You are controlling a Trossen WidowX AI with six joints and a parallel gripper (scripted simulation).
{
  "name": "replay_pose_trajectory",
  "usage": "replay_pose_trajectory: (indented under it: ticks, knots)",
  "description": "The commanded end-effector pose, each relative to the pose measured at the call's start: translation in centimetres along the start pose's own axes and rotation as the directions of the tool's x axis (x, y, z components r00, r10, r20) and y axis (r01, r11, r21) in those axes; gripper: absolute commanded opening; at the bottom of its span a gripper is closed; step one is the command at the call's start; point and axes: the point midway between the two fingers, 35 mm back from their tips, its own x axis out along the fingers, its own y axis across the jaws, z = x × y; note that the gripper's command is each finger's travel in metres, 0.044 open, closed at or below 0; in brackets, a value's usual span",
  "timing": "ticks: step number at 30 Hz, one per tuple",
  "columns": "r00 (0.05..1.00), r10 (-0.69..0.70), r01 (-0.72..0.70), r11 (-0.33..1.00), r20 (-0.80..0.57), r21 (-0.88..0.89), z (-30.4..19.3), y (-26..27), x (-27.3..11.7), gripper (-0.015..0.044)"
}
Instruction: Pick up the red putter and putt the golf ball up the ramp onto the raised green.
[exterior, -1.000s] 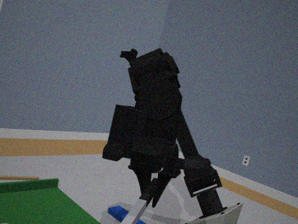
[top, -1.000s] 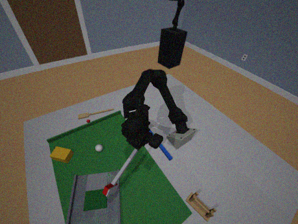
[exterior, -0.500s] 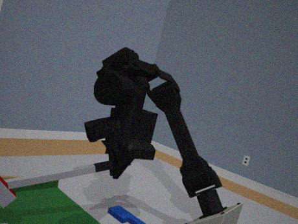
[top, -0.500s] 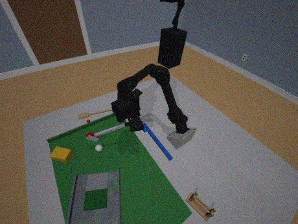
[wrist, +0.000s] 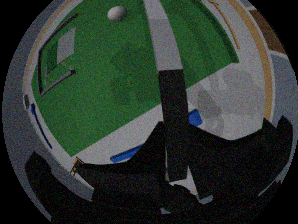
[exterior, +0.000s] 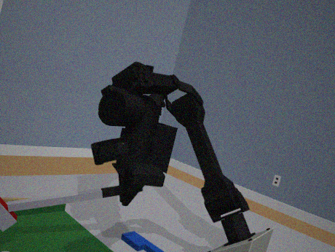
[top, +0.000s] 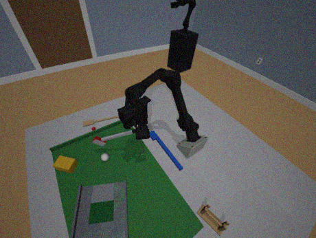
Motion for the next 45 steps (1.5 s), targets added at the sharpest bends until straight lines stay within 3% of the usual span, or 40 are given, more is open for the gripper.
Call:
replay_pose_trajectory:
  ticks: [1,26,38,45]
  knots:
    - [1.0,-0.005,0.005,1.0,0.007,-0.001,0.1,-0.1,1.4,0.0]
    - [1.0,-0.007,0.007,1.0,0.009,-0.001,0.0,-0.2,5.2,0.0]
    - [1.0,-0.002,0.002,1.0,0.002,0.002,0.0,-0.3,5.0,0.0]
    - [1.0,-0.007,0.007,1.0,0.008,0.0,0.1,-2.9,5.2,0.0]
